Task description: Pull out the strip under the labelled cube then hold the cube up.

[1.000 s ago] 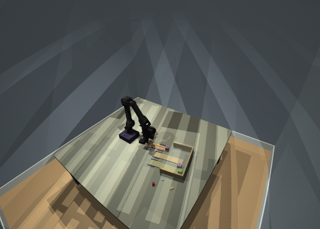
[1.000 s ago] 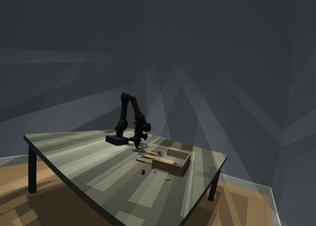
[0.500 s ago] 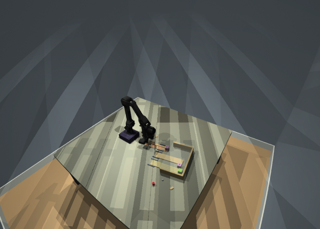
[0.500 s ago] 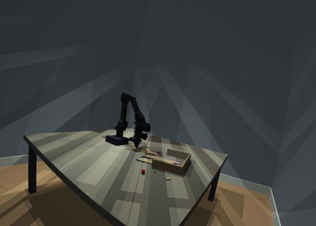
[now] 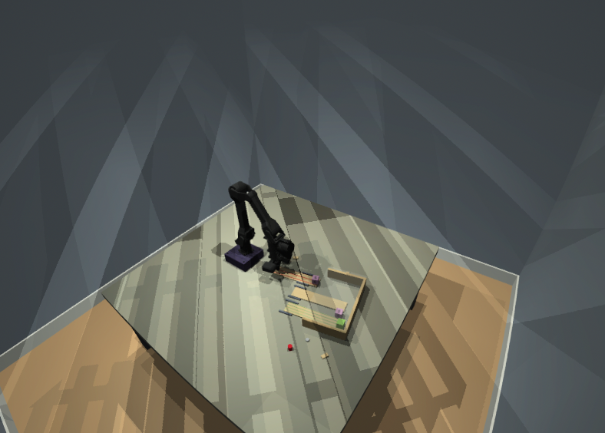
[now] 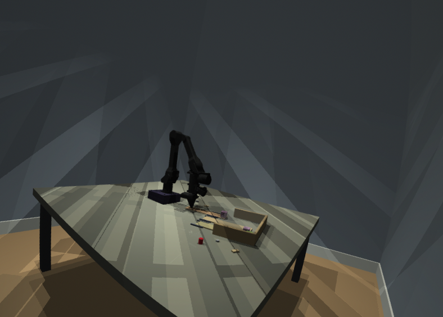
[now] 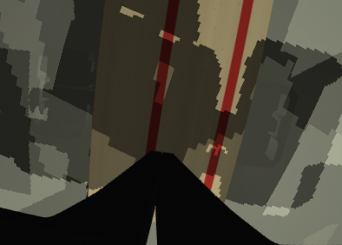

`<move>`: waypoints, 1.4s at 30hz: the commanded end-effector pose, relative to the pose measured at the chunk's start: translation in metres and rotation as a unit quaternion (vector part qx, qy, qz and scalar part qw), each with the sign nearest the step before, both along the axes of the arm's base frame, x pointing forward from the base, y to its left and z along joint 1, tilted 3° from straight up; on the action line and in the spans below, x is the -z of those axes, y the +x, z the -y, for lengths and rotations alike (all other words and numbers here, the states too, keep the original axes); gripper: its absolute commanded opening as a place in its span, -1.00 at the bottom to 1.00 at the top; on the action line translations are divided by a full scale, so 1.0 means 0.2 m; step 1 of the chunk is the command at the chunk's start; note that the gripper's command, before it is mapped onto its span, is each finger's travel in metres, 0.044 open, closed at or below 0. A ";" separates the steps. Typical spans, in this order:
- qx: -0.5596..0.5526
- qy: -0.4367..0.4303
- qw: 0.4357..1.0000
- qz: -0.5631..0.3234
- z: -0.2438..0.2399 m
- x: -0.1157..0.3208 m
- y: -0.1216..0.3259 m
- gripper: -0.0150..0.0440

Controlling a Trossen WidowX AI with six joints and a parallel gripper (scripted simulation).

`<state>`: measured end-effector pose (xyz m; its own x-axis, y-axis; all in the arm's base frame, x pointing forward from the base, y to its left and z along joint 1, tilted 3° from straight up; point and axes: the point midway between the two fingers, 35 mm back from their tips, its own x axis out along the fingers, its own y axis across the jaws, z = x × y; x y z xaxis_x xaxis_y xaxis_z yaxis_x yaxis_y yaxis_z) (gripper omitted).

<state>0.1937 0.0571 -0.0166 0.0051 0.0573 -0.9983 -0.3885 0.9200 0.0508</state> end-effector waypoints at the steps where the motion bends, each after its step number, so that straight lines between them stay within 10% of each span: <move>1: -0.002 -0.008 1.000 -0.017 0.02 0.03 -0.06 -0.49; 13: -0.002 -0.008 1.000 -0.017 0.01 -0.21 0.01 -0.49; 30: -0.080 -0.006 0.997 -0.010 -0.13 -0.24 0.30 1.00; 42: -0.080 -0.006 0.997 -0.009 -0.21 -0.27 0.50 1.00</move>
<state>0.2814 0.0943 0.0377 -0.0178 0.0493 -0.9986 -0.5332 0.8444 0.0512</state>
